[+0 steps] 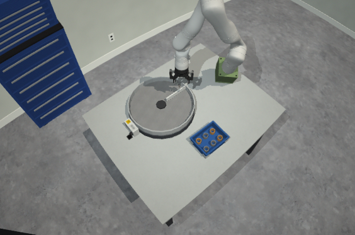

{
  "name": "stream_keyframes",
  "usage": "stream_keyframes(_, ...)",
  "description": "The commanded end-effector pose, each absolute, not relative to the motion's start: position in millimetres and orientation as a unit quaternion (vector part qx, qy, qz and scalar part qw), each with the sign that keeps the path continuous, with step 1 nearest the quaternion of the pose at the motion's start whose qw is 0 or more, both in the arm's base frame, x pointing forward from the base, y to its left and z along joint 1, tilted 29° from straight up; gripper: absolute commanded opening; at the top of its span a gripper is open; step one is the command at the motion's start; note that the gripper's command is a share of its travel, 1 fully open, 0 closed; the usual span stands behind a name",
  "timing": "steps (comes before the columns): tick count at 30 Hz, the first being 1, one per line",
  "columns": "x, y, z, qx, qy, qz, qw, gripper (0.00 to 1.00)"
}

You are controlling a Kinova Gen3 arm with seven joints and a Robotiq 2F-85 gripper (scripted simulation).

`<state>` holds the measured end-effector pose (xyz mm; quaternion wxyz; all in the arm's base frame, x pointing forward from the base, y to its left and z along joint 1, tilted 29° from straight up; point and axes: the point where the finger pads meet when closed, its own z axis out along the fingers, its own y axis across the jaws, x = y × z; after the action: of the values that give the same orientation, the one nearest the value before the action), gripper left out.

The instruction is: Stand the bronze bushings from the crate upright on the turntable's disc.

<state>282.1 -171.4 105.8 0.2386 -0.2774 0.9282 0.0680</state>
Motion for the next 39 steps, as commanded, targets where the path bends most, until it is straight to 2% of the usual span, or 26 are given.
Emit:
stream_keyframes(1,282.1,-171.8,106.0,-0.277,0.928,0.067,0.239,0.12)
stream_keyframes(39,282.1,-171.8,106.0,-0.277,0.928,0.067,0.239,0.14)
